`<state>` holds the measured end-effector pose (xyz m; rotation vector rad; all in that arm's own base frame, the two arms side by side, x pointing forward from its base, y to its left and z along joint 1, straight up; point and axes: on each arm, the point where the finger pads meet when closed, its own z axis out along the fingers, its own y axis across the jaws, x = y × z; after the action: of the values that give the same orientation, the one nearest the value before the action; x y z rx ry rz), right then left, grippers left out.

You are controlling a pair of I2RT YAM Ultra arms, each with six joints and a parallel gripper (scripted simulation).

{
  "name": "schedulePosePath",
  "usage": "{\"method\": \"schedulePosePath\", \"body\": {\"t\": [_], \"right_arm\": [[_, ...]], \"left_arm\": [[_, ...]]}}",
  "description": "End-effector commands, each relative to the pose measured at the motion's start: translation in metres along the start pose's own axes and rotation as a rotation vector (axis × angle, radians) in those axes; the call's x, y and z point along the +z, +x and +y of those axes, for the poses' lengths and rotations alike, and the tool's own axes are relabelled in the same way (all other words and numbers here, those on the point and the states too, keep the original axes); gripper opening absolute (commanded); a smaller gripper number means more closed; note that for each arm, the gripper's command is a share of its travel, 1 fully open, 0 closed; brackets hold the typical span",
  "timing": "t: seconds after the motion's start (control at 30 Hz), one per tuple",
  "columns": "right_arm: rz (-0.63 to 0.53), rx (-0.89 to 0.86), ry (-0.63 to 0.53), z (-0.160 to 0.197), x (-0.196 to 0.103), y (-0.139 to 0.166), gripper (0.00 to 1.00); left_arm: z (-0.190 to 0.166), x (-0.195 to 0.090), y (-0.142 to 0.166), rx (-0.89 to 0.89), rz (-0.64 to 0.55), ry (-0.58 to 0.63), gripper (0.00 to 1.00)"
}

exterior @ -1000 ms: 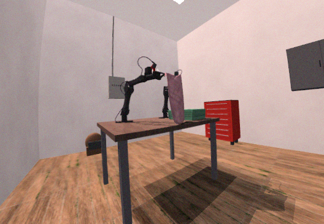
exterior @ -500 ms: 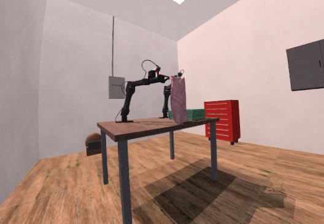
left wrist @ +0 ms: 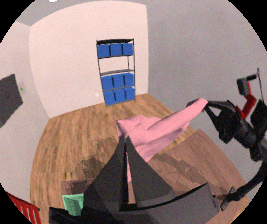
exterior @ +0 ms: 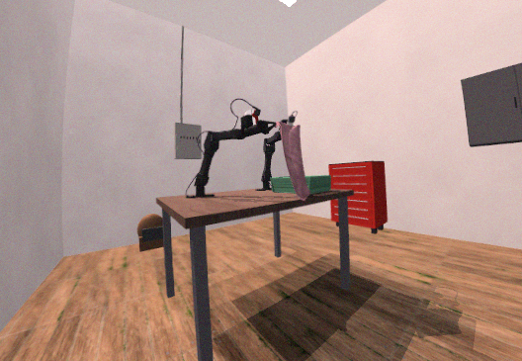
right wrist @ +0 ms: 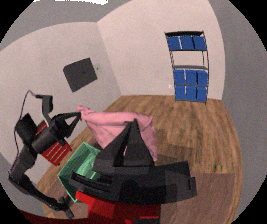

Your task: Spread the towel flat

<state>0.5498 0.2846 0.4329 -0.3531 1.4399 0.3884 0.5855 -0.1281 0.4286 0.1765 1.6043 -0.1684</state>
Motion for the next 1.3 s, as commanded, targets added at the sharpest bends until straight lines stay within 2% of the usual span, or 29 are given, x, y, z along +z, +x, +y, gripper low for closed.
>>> {"method": "schedulePosePath", "body": {"t": [0.0, 0.03, 0.07, 0.13, 0.17, 0.23, 0.27, 0.33, 0.37, 0.43, 0.47, 0.57, 0.6, 0.63, 0.7, 0.73, 0.8, 0.83, 0.9, 0.93, 1.0, 1.03, 1.07, 1.17, 1.2, 1.27], "right_arm": [[-0.033, 0.003, 0.007, 0.000, -0.012, -0.034, 0.00], [-0.033, 0.003, 0.007, 0.000, -0.012, -0.034, 0.00], [0.032, 0.003, -0.004, 0.006, -0.017, -0.029, 0.00], [0.032, 0.003, -0.002, 0.005, -0.017, -0.029, 0.00], [0.091, 0.003, -0.008, 0.009, -0.024, -0.023, 0.00], [0.091, 0.003, -0.008, 0.009, -0.024, -0.023, 0.00], [0.138, 0.002, -0.013, 0.012, -0.031, -0.016, 0.00], [0.138, 0.002, -0.013, 0.012, -0.031, -0.016, 0.00], [0.193, 0.001, -0.020, 0.015, -0.039, -0.008, 0.00], [0.193, 0.001, -0.020, 0.015, -0.040, -0.008, 0.00], [0.266, -0.001, -0.027, 0.019, -0.049, 0.002, 0.00], [0.266, -0.001, -0.027, 0.019, -0.049, 0.002, 0.00], [0.266, -0.001, -0.020, 0.015, -0.049, 0.002, 0.00], [0.339, -0.003, -0.035, 0.023, -0.060, 0.012, 0.00], [0.339, -0.003, -0.035, 0.023, -0.060, 0.012, 0.00], [0.406, -0.006, -0.044, 0.027, -0.071, 0.023, 0.00], [0.406, -0.006, -0.044, 0.027, -0.071, 0.023, 0.00], [0.466, -0.010, -0.053, 0.032, -0.083, 0.035, 0.00], [0.466, -0.010, -0.053, 0.032, -0.083, 0.035, 0.00], [0.563, -0.015, -0.064, 0.037, -0.098, 0.066, 0.00], [0.563, -0.015, -0.064, 0.037, -0.098, 0.066, 0.00], [0.638, -0.021, -0.076, 0.043, -0.112, 0.079, 0.00], [0.638, -0.021, -0.076, 0.043, -0.112, 0.079, 0.00], [0.638, -0.021, -0.076, 0.043, -0.112, 0.079, 0.00], [0.678, -0.026, -0.087, 0.048, -0.123, 0.074, 0.00], [0.679, -0.027, -0.088, 0.048, -0.123, 0.074, 0.00]], "left_arm": [[0.001, -0.018, -0.028, -0.003, -0.041, -0.011, 0.00], [0.001, -0.018, -0.029, -0.003, -0.044, -0.011, 0.00], [-0.005, -0.020, -0.010, -0.003, 0.021, 0.000, 0.00], [-0.001, -0.021, -0.016, -0.003, 0.008, -0.007, 0.00], [-0.007, -0.029, -0.023, -0.003, 0.027, 0.003, 0.00], [-0.002, -0.029, -0.023, -0.003, 0.027, -0.006, 0.00], [-0.009, -0.036, -0.015, -0.002, 0.086, 0.007, 0.00], [-0.008, -0.036, -0.015, -0.002, 0.086, 0.005, 0.00], [-0.012, -0.044, -0.005, -0.001, 0.152, 0.012, 0.00], [-0.009, -0.044, -0.005, -0.002, 0.152, 0.006, 0.00], [-0.015, -0.052, 0.005, 0.000, 0.227, 0.017, 0.00], [-0.014, -0.052, 0.005, 0.000, 0.227, 0.017, 0.00], [-0.004, -0.052, 0.005, -0.003, 0.227, -0.001, 0.00], [-0.018, -0.061, 0.017, 0.002, 0.287, 0.024, 0.00], [-0.016, -0.061, 0.017, 0.002, 0.287, 0.021, 0.00], [-0.022, -0.070, 0.049, 0.006, 0.374, 0.030, 0.00], [-0.022, -0.070, 0.049, 0.006, 0.374, 0.030, 0.00], [-0.025, -0.081, 0.062, 0.009, 0.426, 0.038, 0.00], [-0.024, -0.081, 0.062, 0.008, 0.426, 0.036, 0.00], [-0.029, -0.093, 0.076, 0.012, 0.487, 0.046, 0.00], [-0.029, -0.093, 0.076, 0.012, 0.487, 0.046, 0.00], [-0.033, -0.106, 0.087, 0.017, 0.560, 0.055, 0.00], [-0.033, -0.105, 0.079, 0.017, 0.542, 0.055, 0.00], [-0.026, -0.105, 0.080, 0.012, 0.544, 0.041, 0.00], [-0.038, -0.118, 0.087, 0.021, 0.606, 0.064, 0.00], [-0.038, -0.118, 0.087, 0.023, 0.610, 0.069, 0.00]]}}
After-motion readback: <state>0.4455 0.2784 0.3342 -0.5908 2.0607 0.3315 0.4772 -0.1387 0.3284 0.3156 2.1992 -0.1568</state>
